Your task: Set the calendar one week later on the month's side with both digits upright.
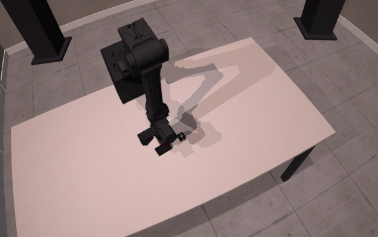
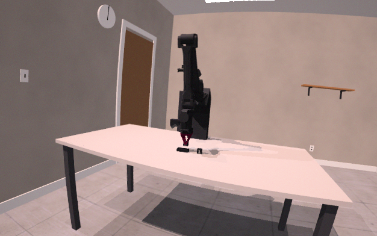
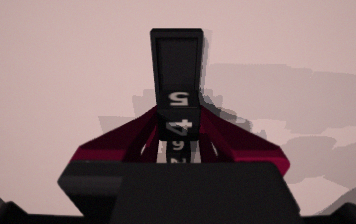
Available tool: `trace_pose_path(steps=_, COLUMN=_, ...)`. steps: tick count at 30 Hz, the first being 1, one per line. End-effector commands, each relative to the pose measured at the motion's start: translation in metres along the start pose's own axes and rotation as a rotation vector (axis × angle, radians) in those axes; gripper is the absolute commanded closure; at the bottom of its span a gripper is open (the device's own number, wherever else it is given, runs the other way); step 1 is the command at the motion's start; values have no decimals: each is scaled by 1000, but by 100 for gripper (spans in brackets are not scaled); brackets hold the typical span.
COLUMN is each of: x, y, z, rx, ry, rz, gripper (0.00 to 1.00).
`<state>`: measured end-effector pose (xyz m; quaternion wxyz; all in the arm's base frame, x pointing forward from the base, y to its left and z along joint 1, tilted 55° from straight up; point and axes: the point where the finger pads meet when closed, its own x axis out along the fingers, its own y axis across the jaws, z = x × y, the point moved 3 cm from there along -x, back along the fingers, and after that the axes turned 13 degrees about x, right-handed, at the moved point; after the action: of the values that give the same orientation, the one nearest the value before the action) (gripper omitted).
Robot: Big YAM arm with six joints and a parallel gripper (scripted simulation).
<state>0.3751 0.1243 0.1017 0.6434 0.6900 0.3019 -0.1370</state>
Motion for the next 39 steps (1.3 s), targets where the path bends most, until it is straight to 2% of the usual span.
trace_pose_path(steps=1, x=4, y=5, z=6, rx=1, ry=-9, rz=17, gripper=75)
trace_pose_path(steps=20, x=17, y=3, z=6, rx=-1, ry=-10, rz=14, gripper=75)
trace_pose_path(steps=24, x=18, y=1, z=6, rx=-2, ry=-10, rz=10, gripper=75)
trace_pose_path(steps=27, x=16, y=8, z=5, rx=-1, ry=-8, rz=27, gripper=75)
trace_pose_path(steps=39, x=17, y=4, z=6, rx=-2, ry=-9, rz=19, gripper=75)
